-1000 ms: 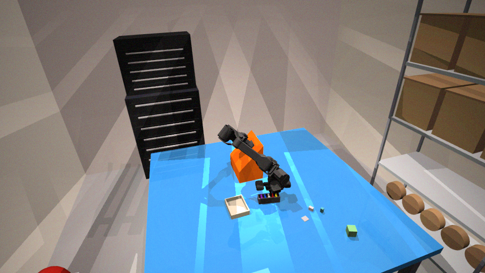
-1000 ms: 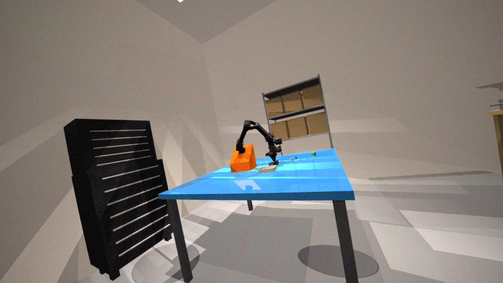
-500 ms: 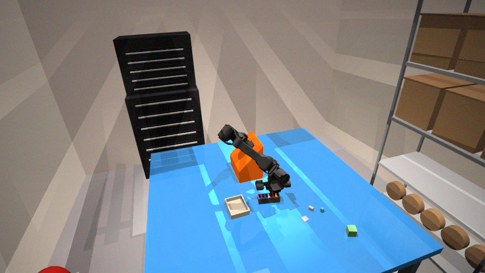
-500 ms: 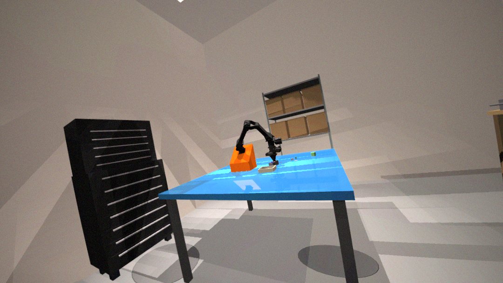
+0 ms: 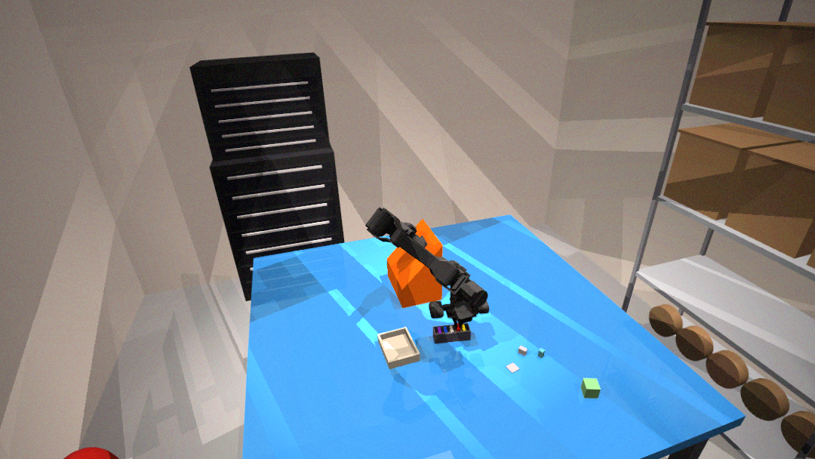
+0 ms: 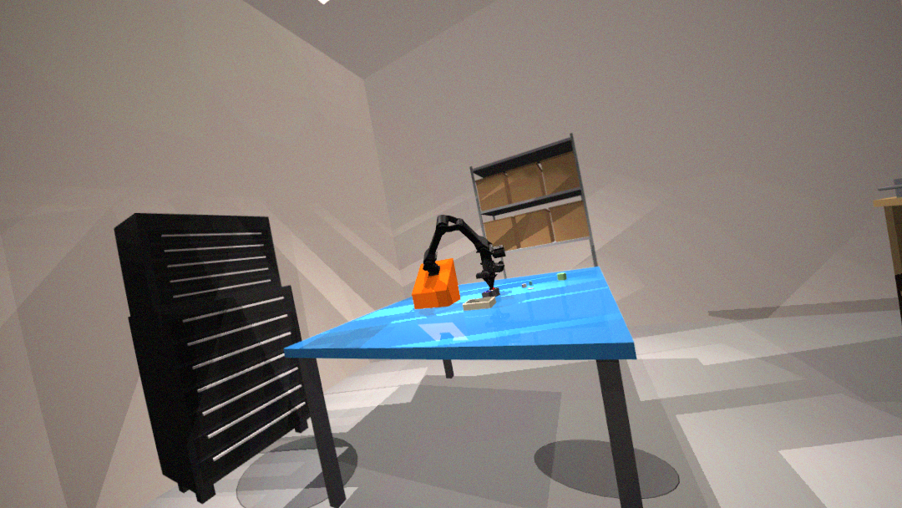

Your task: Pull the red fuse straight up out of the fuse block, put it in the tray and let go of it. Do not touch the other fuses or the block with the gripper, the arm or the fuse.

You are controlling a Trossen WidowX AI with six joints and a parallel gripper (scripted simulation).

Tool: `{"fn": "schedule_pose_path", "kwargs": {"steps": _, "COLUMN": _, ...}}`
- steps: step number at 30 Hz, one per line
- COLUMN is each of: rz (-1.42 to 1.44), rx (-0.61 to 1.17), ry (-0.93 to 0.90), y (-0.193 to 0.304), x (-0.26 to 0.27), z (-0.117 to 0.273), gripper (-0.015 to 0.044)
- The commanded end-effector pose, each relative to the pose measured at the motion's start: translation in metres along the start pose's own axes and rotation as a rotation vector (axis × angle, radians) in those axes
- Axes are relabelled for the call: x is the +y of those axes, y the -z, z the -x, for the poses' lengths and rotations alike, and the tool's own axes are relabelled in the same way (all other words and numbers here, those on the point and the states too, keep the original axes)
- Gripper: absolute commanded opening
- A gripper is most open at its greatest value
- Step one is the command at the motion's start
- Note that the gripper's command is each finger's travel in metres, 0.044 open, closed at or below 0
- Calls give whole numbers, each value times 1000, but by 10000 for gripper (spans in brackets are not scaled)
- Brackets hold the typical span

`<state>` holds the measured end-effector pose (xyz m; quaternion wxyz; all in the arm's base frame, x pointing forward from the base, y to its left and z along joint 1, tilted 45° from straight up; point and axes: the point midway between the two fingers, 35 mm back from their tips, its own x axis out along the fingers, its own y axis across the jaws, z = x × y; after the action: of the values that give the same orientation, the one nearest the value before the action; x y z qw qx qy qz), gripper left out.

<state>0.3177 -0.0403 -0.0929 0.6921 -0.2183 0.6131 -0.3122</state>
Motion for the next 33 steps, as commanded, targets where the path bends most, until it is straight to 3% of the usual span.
{"fn": "schedule_pose_path", "kwargs": {"steps": 1, "rz": -6, "rx": 0, "ry": -3, "y": 0, "x": 0, "z": 3, "gripper": 0}}
{"fn": "schedule_pose_path", "kwargs": {"steps": 33, "rz": -4, "rx": 0, "ry": -2, "y": 0, "x": 0, "z": 18, "gripper": 0}}
